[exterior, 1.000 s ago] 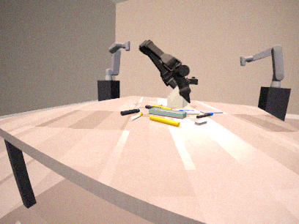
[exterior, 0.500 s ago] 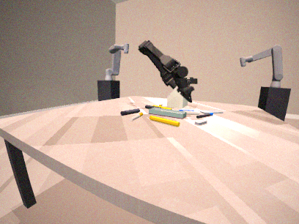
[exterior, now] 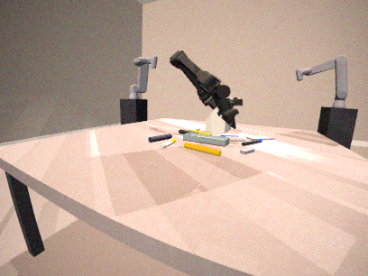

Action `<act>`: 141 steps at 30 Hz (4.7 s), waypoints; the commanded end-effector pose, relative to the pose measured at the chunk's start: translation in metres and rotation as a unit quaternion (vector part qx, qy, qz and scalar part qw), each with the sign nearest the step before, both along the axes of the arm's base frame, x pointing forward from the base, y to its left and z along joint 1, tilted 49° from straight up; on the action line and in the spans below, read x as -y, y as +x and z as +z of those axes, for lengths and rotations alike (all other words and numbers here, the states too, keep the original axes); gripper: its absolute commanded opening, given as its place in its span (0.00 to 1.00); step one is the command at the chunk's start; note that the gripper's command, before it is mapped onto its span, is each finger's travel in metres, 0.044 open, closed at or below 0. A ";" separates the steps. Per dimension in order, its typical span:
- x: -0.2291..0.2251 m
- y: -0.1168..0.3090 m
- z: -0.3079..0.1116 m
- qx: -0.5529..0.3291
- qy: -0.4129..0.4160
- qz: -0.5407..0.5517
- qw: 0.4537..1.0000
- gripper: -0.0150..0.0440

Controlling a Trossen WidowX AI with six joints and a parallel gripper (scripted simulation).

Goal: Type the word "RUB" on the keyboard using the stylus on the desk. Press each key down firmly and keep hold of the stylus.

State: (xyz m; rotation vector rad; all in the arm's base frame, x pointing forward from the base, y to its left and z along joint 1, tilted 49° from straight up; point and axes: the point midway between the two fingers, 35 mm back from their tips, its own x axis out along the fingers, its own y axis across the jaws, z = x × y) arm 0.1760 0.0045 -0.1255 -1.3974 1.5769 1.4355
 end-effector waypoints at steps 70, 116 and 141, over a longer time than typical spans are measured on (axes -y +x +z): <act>0.035 -0.007 -0.030 -0.001 -0.001 0.000 1.000 0.25; 0.012 0.056 0.030 0.072 -0.078 -0.402 0.909 0.25; 0.050 0.108 0.090 0.103 -0.195 -0.786 0.577 0.25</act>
